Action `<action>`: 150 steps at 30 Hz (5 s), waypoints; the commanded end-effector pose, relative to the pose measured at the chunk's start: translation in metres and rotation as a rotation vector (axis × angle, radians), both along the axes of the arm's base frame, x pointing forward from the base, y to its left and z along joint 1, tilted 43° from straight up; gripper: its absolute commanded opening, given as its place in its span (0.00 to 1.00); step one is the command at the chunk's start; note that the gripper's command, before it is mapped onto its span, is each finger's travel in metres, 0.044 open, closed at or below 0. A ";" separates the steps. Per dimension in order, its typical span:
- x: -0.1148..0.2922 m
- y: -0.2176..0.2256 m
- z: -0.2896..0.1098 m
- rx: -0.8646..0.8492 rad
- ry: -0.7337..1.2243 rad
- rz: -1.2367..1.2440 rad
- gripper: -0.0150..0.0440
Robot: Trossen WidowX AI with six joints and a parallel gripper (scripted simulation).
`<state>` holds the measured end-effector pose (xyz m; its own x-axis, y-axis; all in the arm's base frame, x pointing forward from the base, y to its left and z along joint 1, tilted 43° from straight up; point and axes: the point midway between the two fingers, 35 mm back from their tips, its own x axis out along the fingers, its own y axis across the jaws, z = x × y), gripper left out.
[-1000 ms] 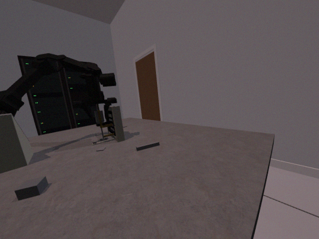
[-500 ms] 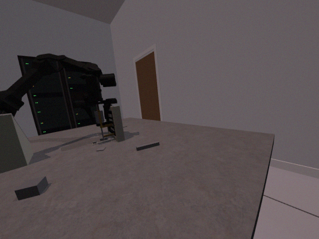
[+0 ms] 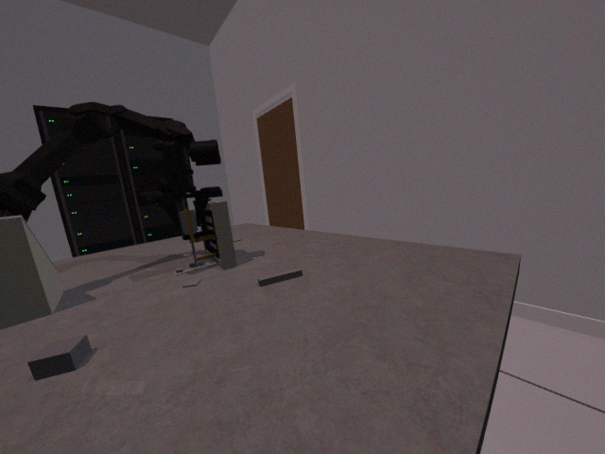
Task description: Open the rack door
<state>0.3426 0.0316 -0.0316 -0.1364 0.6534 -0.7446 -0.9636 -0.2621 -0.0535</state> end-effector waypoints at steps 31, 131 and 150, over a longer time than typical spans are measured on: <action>0.001 0.000 0.000 0.005 -0.007 0.003 0.28; -0.099 0.099 0.105 -0.222 1.105 -1.241 0.28; -0.093 0.125 0.128 -0.254 1.265 -1.419 0.28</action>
<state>0.2479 0.1536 0.0927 -0.1400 0.6617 -0.7366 0.0710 0.7487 0.6591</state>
